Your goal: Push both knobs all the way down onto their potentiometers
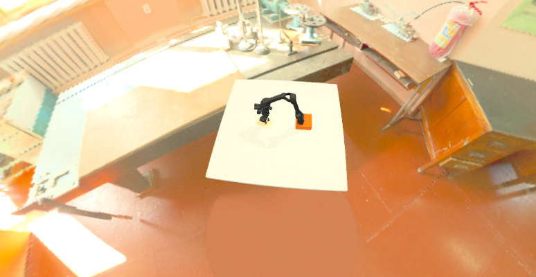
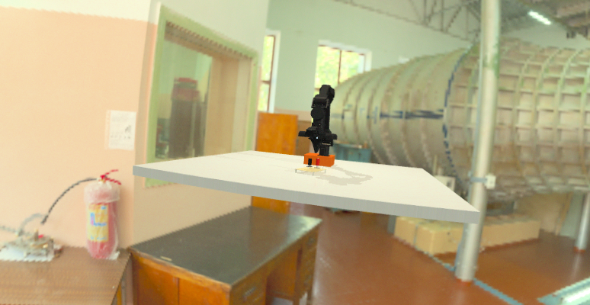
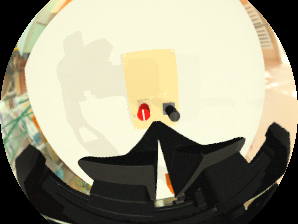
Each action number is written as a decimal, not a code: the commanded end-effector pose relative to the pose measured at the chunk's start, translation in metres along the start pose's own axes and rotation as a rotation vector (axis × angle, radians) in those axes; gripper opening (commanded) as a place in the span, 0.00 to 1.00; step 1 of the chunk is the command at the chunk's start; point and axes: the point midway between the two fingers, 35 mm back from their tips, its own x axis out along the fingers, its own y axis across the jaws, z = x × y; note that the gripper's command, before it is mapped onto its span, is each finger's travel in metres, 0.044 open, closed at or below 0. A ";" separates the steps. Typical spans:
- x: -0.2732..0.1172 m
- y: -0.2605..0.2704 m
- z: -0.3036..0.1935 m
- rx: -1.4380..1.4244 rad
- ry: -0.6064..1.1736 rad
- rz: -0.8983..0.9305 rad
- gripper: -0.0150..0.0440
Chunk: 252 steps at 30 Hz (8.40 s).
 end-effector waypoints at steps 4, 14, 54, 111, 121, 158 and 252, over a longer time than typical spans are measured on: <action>-0.004 0.003 0.001 0.263 0.003 -0.002 0.25; -0.007 0.006 0.002 0.610 0.010 -0.005 0.25; -0.019 0.016 0.004 1.773 0.022 -0.036 0.25; 0.026 0.015 0.002 1.773 0.022 -0.036 0.25; 0.026 0.015 0.002 1.773 0.022 -0.036 0.25; 0.030 0.015 0.002 1.773 0.022 -0.036 0.25; 0.023 0.014 0.002 1.770 0.019 -0.044 0.61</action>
